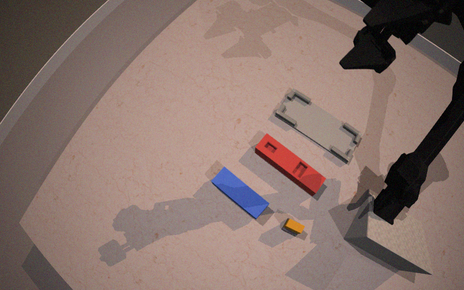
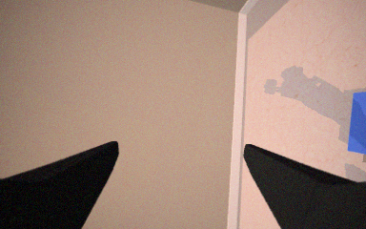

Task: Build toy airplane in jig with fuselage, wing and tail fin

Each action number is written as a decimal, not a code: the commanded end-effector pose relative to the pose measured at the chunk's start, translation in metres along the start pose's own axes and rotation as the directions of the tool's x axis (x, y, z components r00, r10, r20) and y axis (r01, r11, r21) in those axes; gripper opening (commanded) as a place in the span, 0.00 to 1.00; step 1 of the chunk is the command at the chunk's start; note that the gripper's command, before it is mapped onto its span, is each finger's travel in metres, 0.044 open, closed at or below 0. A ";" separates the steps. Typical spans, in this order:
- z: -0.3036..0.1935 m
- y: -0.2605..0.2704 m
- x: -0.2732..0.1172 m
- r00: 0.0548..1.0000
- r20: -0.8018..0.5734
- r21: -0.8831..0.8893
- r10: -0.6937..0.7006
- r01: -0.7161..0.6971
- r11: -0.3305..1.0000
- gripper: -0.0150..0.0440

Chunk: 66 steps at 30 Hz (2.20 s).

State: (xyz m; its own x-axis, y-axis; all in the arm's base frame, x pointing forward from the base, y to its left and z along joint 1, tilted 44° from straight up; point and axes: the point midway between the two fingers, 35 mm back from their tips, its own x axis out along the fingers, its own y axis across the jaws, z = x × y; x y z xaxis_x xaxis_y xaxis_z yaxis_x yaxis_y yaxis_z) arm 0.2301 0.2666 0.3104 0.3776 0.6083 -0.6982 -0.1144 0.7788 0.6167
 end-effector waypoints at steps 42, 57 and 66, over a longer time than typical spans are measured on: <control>-0.036 -0.357 0.082 0.101 -0.112 -0.282 -0.989 0.951 0.129 1.00; -0.037 -0.376 0.085 0.102 -0.112 -0.282 -0.989 0.951 0.129 1.00; -0.039 -0.390 0.086 0.101 -0.111 -0.282 -0.989 0.951 0.129 1.00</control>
State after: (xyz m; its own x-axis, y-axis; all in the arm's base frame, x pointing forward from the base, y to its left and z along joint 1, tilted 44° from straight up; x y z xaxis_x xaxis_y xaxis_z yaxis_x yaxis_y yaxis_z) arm 0.2724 0.0256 0.0004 0.0505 -0.6867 -0.7252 0.0935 0.7262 -0.6811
